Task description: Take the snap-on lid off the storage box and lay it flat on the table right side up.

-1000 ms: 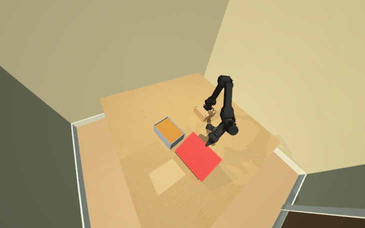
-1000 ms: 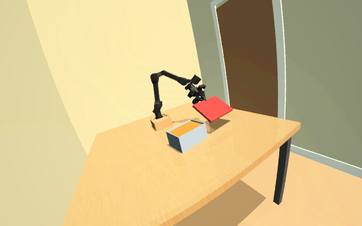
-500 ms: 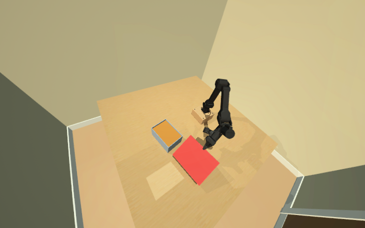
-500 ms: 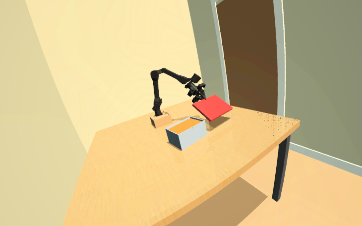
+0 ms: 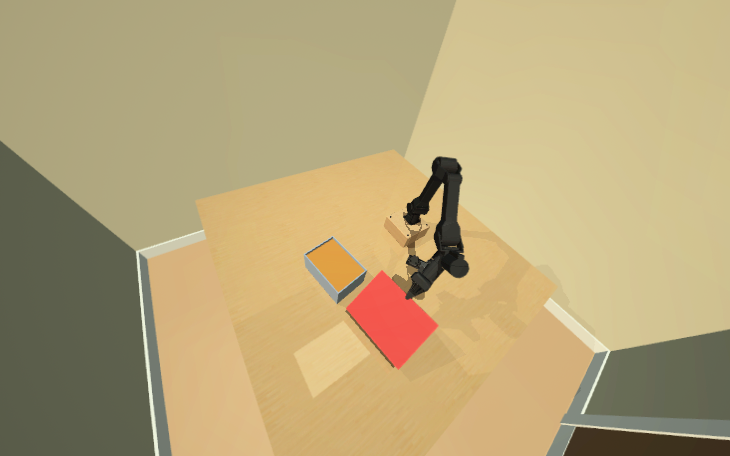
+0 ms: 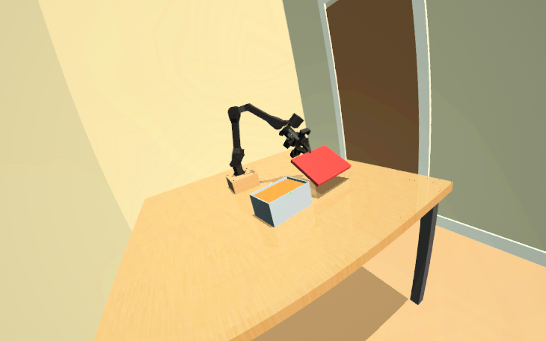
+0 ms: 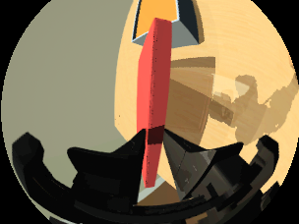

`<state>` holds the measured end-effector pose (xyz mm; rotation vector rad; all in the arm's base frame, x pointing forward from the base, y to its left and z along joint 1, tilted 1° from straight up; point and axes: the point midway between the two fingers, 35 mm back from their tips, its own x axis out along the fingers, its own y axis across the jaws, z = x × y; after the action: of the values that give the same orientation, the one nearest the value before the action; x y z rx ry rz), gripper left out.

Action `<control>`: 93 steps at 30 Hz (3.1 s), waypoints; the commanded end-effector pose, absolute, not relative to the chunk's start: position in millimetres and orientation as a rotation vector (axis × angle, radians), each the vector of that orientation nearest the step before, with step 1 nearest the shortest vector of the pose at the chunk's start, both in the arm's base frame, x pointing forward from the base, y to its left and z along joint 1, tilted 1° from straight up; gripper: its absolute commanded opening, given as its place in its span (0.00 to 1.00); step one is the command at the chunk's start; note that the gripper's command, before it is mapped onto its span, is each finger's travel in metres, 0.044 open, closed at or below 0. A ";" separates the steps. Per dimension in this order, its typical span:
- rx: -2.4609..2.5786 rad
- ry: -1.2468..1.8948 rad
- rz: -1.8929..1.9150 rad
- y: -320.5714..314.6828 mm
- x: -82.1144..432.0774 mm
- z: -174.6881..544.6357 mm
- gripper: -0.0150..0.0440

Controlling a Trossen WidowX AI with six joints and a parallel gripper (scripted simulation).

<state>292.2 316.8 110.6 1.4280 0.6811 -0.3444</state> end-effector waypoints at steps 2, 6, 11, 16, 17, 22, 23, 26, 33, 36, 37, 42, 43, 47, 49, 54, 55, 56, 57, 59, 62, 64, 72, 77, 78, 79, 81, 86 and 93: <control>1.428 0.680 -0.341 317.2 292.7 107.1 0.25; 1.428 0.680 -0.341 317.2 292.8 103.9 0.25; 1.428 0.680 -0.341 317.2 292.9 99.9 0.25; 1.428 0.680 -0.341 317.3 293.0 95.9 0.25; 1.428 0.680 -0.341 317.3 293.1 95.1 0.25; 1.428 0.680 -0.341 317.3 293.2 91.0 0.25; 1.428 0.680 -0.341 317.3 293.2 90.2 0.25; 1.428 0.680 -0.341 317.3 293.3 87.8 0.25; 1.428 0.680 -0.341 317.3 293.5 82.2 0.25; 1.428 0.680 -0.341 317.3 293.5 79.8 0.25; 1.428 0.680 -0.341 317.3 293.6 79.0 0.25; 1.428 0.680 -0.341 317.3 293.7 75.0 0.25; 1.428 0.680 -0.341 317.3 293.7 74.1 0.25; 1.428 0.680 -0.341 317.3 293.8 70.9 0.25; 1.428 0.680 -0.341 317.3 293.9 69.3 0.25; 1.428 0.680 -0.341 317.4 294.0 65.3 0.25; 1.428 0.680 -0.341 317.4 294.0 64.5 0.25; 1.428 0.680 -0.341 317.4 294.1 63.7 0.25; 1.428 0.680 -0.341 317.4 294.1 62.9 0.25; 1.428 0.680 -0.341 317.4 294.1 61.3 0.25; 1.428 0.680 -0.341 317.4 294.2 58.9 0.25; 1.428 0.680 -0.341 317.4 294.3 57.3 0.25; 1.427 0.680 -0.341 317.4 294.5 50.8 0.25; 1.427 0.680 -0.341 317.4 294.6 46.8 0.25; 1.427 0.680 -0.341 317.4 294.6 46.0 0.25; 1.427 0.680 -0.341 317.4 294.6 45.2 0.25; 1.427 0.680 -0.341 317.4 294.7 43.6 0.25; 1.427 0.680 -0.341 317.4 294.8 39.5 0.25; 1.427 0.680 -0.341 317.4 295.0 33.9 0.25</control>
<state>296.7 320.1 48.0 1.4501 0.6610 -0.3209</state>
